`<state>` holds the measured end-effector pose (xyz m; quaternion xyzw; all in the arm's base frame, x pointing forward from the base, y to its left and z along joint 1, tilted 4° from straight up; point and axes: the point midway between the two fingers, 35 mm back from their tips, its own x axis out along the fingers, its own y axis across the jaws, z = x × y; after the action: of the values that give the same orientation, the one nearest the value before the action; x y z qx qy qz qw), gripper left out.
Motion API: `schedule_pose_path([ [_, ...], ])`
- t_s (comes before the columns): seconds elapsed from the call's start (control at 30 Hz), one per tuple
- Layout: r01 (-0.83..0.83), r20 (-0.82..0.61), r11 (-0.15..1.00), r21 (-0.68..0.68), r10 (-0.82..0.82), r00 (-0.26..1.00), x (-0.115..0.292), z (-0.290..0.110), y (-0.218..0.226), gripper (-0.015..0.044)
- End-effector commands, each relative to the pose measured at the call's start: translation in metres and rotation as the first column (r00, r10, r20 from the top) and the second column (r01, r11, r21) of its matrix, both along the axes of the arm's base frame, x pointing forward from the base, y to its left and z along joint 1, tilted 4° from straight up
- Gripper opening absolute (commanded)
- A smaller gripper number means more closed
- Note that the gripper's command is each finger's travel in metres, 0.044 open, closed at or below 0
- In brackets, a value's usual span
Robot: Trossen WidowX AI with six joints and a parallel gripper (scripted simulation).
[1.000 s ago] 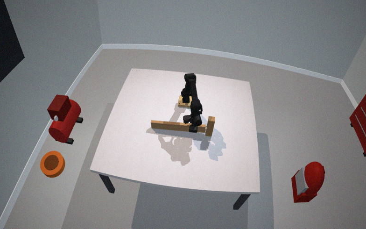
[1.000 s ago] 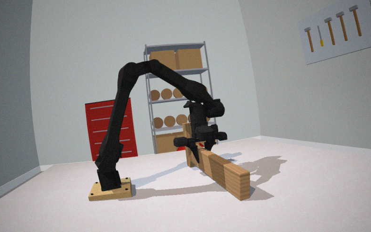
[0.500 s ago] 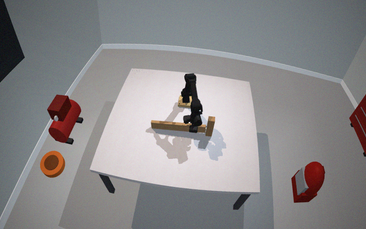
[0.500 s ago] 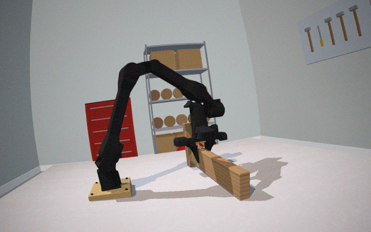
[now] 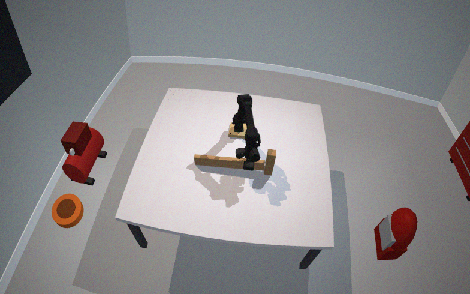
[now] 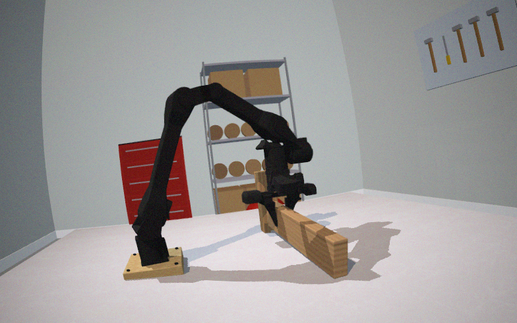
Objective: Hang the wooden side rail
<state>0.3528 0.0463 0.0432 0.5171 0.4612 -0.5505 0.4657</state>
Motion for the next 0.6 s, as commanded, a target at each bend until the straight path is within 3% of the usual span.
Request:
schedule_pose_path([
  [0.0,0.004,0.011,1.000,0.004,-0.004,1.000,0.0020,0.0026,0.0013,0.0000],
  [0.57,0.004,0.011,1.000,0.004,-0.004,1.000,0.0011,0.0007,0.0033,0.0000],
])
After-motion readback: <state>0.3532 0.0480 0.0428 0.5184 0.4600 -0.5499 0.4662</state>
